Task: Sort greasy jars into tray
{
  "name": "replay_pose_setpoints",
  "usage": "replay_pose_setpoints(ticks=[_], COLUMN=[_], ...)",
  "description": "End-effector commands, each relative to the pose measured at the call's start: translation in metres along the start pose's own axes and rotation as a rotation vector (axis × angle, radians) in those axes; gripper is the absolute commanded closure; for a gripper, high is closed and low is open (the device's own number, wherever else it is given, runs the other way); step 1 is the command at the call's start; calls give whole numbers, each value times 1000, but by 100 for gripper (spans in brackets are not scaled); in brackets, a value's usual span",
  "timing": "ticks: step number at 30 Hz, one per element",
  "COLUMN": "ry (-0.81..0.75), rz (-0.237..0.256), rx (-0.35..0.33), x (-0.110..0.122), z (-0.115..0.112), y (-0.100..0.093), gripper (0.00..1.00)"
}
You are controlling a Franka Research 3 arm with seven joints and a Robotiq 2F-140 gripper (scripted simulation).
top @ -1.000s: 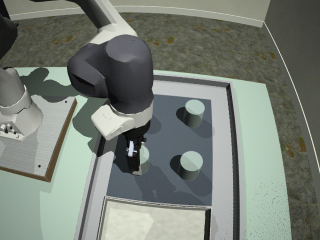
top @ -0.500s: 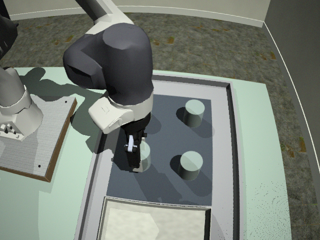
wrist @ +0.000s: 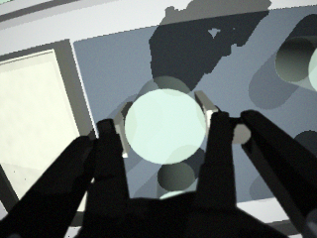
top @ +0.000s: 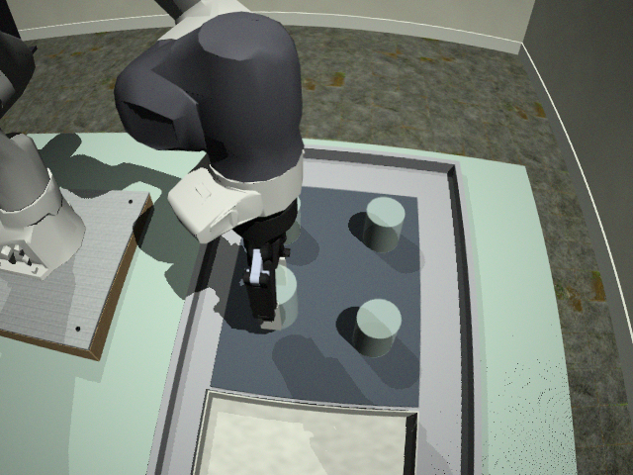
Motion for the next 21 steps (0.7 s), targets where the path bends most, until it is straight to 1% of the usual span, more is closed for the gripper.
replay_pose_setpoints(ticks=[1,3,18,21], ry=[12,12,12,12], rz=[0,0,0,0], rx=[15,15,15,15], x=[1,1,1,1], z=[2,2,2,2], y=[-9,-9,-49,-52], gripper=[100,100,100,100])
Point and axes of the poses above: the point where the finger pads meet when closed, its own y axis out along the fingers, its own x axis across the jaws, z = x × y, the point moved 8 cm from there along -y, back along the fingers, and after that the axes turned 2 degrees about y, right-handed, at the moved point
